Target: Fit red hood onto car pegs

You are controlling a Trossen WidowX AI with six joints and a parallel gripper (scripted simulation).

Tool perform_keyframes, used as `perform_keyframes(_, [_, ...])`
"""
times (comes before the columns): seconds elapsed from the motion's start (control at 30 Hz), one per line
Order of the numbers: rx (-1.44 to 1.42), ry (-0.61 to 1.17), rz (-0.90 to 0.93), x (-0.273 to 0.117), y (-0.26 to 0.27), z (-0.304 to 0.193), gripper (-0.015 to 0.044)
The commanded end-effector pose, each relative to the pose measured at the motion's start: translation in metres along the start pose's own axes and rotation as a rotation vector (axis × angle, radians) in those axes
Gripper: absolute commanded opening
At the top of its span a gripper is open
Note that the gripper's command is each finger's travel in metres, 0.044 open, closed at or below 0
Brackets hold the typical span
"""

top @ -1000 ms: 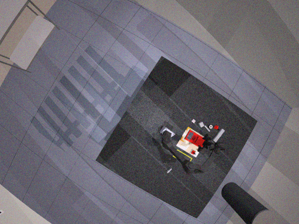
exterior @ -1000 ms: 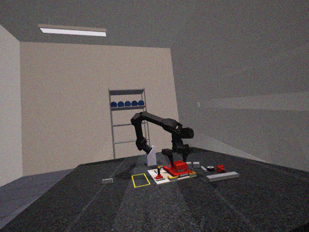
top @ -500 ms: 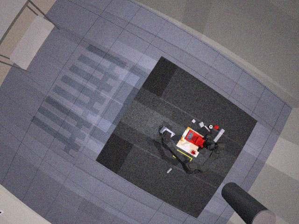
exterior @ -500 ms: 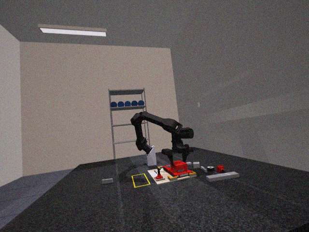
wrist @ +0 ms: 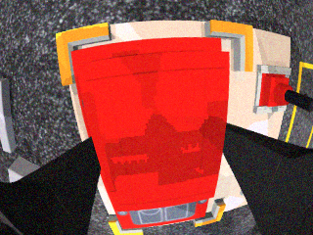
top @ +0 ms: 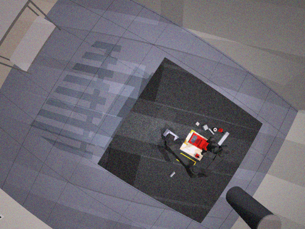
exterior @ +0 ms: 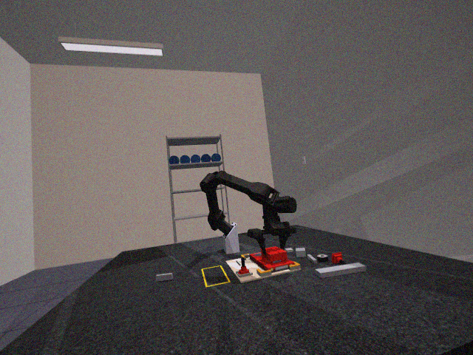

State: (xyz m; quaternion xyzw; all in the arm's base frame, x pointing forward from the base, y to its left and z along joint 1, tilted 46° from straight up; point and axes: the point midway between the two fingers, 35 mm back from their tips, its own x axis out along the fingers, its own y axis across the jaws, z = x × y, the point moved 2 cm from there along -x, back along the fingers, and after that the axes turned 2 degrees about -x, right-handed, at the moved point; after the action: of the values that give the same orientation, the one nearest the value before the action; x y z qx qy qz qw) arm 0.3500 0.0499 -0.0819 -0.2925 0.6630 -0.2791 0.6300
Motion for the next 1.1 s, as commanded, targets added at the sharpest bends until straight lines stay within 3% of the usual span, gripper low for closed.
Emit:
perform_keyframes(0.0, [-0.004, 0.004, -0.001, 0.0037, -0.0003, -0.0011, 0.0])
perform_keyframes(1.07, [-0.004, 0.002, 0.001, -0.0033, -0.0001, -0.0007, 0.0])
